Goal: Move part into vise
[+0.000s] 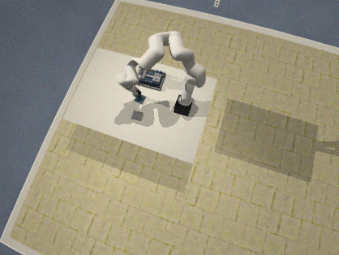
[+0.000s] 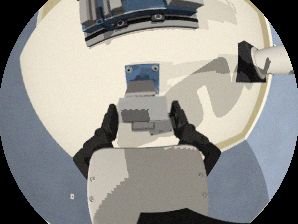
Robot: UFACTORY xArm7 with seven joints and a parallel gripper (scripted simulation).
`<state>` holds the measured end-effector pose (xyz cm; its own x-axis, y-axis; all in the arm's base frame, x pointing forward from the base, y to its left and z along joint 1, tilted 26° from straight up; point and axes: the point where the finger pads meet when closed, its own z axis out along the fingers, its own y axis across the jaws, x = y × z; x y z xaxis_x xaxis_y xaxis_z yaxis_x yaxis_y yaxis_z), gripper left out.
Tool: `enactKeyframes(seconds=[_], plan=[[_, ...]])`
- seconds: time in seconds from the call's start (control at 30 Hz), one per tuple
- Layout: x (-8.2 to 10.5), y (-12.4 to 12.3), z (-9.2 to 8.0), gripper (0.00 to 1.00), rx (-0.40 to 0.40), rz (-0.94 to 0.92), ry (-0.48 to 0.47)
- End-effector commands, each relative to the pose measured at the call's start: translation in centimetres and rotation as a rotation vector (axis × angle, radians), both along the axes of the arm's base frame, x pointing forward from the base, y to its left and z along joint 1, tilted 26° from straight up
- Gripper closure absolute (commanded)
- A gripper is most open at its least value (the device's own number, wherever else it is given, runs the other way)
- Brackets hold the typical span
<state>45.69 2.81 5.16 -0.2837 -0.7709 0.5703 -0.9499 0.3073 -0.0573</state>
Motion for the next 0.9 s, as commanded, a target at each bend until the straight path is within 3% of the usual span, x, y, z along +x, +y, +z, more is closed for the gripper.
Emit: enactKeyframes(seconds=[0.0,0.87], plan=[[0.16,0.17,0.03,0.11,-0.074,-0.005,0.024],[0.24,0.37,-0.20,0.11,-0.331,-0.021,0.108]])
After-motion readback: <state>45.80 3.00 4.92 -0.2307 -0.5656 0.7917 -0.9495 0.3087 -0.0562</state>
